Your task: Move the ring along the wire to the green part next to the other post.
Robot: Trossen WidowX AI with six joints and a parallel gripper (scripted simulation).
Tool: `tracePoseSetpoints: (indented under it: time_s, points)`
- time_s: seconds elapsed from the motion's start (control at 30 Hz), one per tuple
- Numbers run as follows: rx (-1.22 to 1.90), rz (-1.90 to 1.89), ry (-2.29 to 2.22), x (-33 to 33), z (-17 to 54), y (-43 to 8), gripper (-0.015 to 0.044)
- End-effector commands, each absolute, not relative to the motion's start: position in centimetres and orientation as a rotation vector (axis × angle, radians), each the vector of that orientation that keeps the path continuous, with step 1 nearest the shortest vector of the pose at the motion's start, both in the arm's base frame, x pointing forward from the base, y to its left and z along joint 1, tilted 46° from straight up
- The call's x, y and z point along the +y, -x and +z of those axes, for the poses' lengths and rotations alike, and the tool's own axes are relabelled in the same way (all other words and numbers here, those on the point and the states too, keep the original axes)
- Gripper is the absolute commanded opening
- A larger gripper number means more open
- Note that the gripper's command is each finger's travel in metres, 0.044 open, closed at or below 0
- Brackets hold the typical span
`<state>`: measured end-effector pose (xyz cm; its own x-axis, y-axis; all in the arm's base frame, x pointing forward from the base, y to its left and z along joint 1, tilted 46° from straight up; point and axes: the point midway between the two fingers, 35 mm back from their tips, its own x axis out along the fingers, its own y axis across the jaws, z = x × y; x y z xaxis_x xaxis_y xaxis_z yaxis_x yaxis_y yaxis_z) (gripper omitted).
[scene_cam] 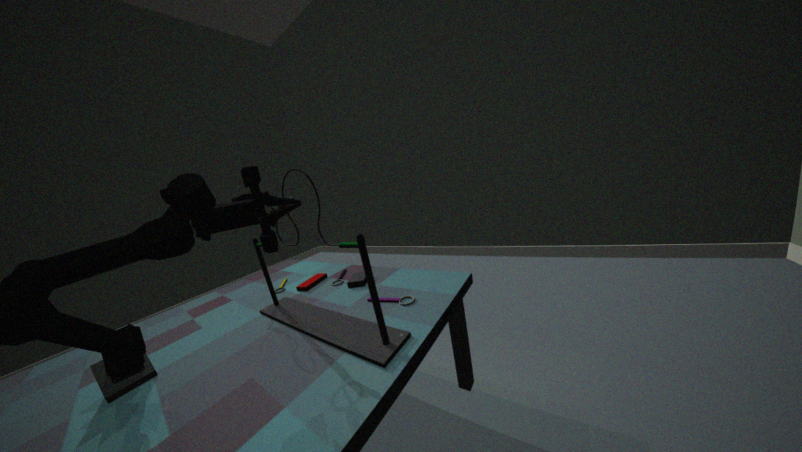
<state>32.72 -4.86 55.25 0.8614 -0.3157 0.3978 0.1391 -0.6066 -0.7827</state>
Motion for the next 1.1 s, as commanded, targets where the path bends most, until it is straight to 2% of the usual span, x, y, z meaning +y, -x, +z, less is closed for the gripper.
tracePoseSetpoints:
  time_s: [0.0, 1.07]
  points:
    - [0.117, -0.647, 2.177, -4.7, 55.1, -32.8, -0.015]
    - [0.01, -0.768, 2.55, -3.7, 56.0, -32.6, -0.015]
